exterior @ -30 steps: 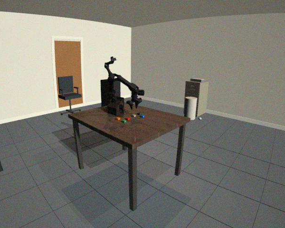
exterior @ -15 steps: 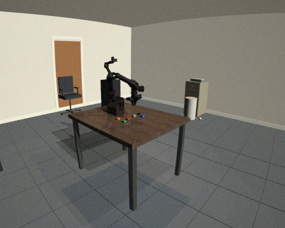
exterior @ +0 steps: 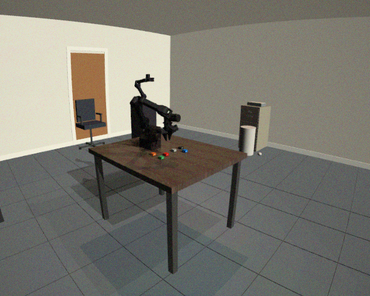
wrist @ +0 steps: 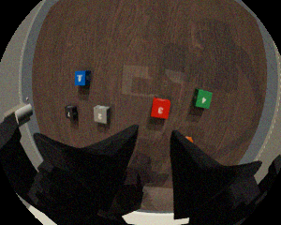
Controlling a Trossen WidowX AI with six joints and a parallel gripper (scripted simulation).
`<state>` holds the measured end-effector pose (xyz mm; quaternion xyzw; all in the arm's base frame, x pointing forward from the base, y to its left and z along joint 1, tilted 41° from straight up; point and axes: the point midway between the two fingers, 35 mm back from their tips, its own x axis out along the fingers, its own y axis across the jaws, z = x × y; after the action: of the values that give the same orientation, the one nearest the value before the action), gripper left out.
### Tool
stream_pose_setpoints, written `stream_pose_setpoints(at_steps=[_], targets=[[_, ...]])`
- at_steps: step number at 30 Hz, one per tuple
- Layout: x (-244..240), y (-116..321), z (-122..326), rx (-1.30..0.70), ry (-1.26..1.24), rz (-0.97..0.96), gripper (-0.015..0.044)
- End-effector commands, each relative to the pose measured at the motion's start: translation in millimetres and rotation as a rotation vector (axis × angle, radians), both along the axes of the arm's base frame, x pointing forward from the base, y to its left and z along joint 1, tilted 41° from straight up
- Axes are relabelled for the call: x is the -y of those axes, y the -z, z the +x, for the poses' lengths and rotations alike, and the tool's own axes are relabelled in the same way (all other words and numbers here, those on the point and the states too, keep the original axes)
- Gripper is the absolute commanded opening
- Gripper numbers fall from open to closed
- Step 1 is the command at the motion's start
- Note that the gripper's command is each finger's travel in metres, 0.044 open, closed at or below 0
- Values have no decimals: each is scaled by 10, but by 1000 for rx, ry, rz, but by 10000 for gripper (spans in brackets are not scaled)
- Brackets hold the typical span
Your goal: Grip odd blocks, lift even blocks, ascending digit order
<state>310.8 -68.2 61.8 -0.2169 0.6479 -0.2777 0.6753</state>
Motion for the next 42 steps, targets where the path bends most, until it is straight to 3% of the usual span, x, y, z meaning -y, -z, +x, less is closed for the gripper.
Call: stream_pose_setpoints(at_steps=[1,4,8,34,42], targets=[[271,274,-10,-14,6,-4,225],[527,545,-41,-14,6,-9,304],[544,563,-46,-14,6,-9,400],[787,832,-52,-15,6,-11,400],[787,832,-52,-15,6,-11,190]])
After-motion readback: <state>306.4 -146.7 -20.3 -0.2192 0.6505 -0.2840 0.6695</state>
